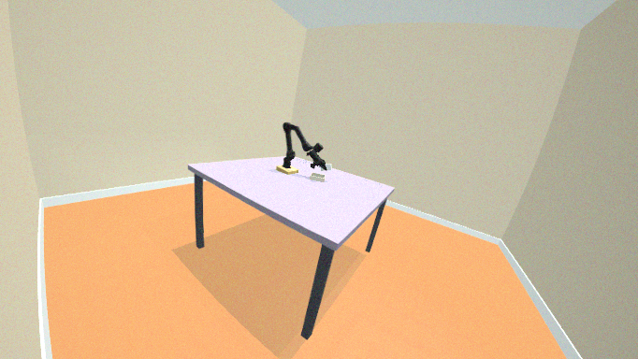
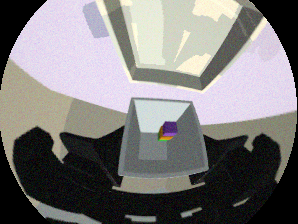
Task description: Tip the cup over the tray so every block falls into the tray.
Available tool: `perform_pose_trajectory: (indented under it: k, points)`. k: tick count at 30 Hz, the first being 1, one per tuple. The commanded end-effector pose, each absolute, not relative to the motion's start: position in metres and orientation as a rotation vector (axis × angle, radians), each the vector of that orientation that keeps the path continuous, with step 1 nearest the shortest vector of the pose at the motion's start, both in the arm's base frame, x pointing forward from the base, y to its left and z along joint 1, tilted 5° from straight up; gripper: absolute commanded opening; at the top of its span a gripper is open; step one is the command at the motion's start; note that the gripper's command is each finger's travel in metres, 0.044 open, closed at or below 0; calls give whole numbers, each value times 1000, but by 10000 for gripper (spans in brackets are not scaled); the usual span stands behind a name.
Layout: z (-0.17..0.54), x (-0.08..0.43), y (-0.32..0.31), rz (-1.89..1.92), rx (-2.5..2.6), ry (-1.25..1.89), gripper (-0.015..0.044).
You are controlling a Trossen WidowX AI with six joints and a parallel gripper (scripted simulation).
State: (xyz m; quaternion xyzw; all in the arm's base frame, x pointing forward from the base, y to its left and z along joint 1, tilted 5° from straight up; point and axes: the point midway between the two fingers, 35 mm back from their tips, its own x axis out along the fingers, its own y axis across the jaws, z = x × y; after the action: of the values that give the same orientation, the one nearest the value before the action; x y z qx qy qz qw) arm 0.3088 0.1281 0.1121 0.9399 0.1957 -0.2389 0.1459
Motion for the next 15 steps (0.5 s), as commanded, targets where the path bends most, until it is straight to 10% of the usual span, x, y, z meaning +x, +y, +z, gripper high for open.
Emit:
perform_pose_trajectory:
  k: [1,15]
  points:
    - [112,310,128,-713,2768,545,0]
    - [110,313,130,-622,2801,549,0]
